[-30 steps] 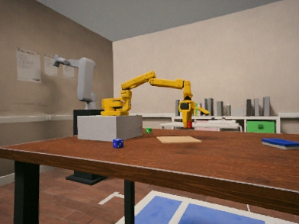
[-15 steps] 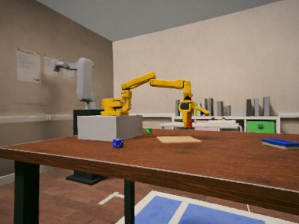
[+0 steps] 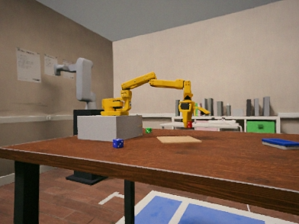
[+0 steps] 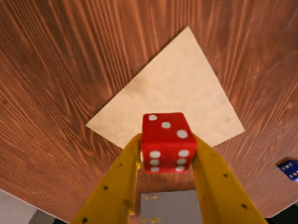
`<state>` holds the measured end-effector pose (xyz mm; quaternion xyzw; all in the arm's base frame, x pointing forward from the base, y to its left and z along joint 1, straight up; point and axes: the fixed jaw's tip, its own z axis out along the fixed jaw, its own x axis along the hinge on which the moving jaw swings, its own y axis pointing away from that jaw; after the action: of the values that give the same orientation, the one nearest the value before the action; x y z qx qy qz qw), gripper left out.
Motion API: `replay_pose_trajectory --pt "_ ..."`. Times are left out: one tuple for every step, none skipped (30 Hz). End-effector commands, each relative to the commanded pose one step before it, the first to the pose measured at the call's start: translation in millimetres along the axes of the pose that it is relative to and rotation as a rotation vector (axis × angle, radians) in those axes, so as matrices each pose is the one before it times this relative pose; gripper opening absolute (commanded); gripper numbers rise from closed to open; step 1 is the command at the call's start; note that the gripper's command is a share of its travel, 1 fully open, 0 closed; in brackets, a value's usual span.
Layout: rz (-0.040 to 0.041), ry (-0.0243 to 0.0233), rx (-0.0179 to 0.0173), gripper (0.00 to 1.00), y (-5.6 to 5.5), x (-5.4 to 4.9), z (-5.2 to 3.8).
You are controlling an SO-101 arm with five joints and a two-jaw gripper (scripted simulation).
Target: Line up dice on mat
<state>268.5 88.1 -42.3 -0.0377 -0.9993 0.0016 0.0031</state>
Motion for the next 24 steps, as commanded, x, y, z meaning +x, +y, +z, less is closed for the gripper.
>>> replay_pose_trajectory --pt "-0.00194 0.01616 0.00490 0.00 -2.57 1.45 1.994" --pt "-0.00002 -0.00002 0.00000 0.00 0.00 0.00 0.012" --pt "0.00000 0.00000 0.00000 0.00 0.00 0.00 0.102" --pt "0.00000 0.00000 0.00000 0.00 0.00 0.00 0.234" --pt "0.00000 0.00000 0.00000 0.00 0.00 0.00 0.384" --pt "0.00000 0.00000 0.00000 0.00 0.00 -0.01 0.528" --pt "0.00000 0.00000 0.00000 0.00 0.01 -0.01 0.648" --pt "0.00000 0.00000 0.00000 0.00 0.00 0.00 0.720" --pt "0.00000 0.00000 0.00000 0.00 0.00 0.00 0.750" --pt "0.00000 0.00000 0.00000 0.00 0.01 0.00 0.720" --pt "0.00000 0.00000 0.00000 0.00 0.00 0.00 0.648" --pt "0.00000 0.00000 0.00000 0.00 0.00 0.00 0.528" --pt "0.00000 0.00000 0.00000 0.00 0.00 0.00 0.384" --pt "0.00000 0.00000 0.00000 0.00 0.00 0.01 0.228" --pt "0.00000 0.00000 0.00000 0.00 0.00 0.00 0.102" --pt "0.00000 0.00000 0.00000 0.00 0.00 0.00 0.018" --pt "0.00000 0.00000 0.00000 0.00 0.00 0.00 0.000" --pt "0.00000 0.00000 0.00000 0.00 0.00 0.00 0.000" --pt "-0.00001 0.00002 -0.00001 0.00 0.00 0.00 0.014" --pt "0.00000 0.00000 0.00000 0.00 0.00 0.00 0.096" --pt "0.00000 0.00000 0.00000 0.00 0.00 0.00 0.234" --pt "0.00000 0.00000 0.00000 0.00 -0.01 0.01 0.384" --pt "0.00000 0.00000 0.00000 0.00 0.00 0.01 0.528" --pt "0.00000 0.00000 0.00000 0.00 -0.01 0.01 0.648"
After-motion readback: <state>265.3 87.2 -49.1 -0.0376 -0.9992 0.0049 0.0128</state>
